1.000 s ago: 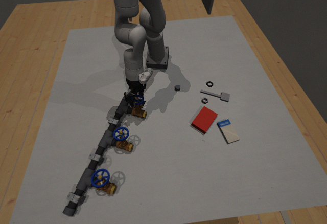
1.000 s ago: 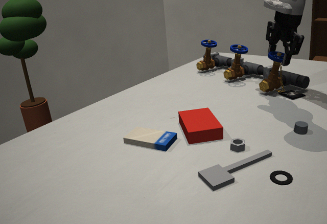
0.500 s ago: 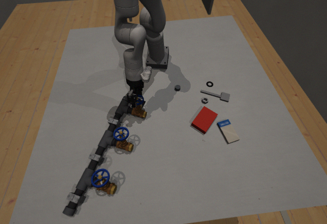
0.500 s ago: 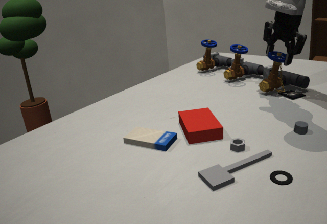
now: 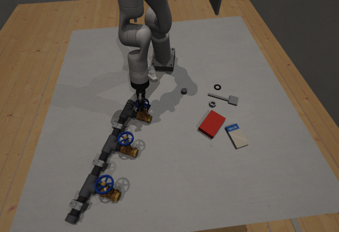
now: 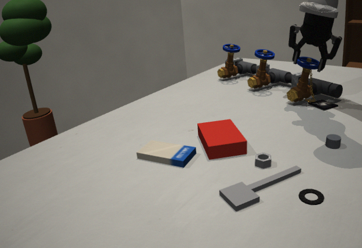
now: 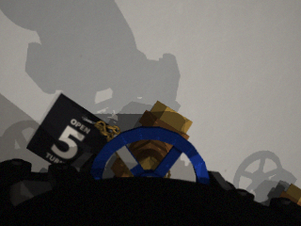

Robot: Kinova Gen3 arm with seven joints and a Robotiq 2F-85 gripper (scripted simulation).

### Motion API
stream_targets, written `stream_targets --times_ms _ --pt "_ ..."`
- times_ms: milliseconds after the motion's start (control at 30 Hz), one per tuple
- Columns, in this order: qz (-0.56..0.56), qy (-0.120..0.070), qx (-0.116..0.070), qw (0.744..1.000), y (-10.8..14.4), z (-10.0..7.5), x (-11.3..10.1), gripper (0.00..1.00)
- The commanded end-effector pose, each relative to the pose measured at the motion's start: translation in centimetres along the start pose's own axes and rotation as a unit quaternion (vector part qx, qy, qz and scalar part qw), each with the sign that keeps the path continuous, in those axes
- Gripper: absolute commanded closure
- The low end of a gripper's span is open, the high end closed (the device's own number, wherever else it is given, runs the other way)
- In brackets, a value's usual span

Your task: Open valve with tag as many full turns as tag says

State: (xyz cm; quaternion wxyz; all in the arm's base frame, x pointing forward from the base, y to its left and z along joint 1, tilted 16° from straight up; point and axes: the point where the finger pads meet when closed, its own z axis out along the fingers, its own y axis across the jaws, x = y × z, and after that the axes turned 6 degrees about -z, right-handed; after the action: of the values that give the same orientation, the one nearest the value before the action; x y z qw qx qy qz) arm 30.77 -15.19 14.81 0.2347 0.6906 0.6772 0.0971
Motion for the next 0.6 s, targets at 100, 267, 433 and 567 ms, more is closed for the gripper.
stream_targets --times_ms 100,267,433,567 --pt "-0.104 -0.003 0.001 0.995 0.02 0.00 -0.01 0.29" --pt "-0.194 -0.003 0.001 0.981 0.02 0.00 -0.01 0.29" --pt "-0.267 -0.003 0.001 0.964 0.02 0.00 -0.01 0.29" --pt "-0.322 -0.002 0.002 0.947 0.02 0.00 -0.01 0.29"
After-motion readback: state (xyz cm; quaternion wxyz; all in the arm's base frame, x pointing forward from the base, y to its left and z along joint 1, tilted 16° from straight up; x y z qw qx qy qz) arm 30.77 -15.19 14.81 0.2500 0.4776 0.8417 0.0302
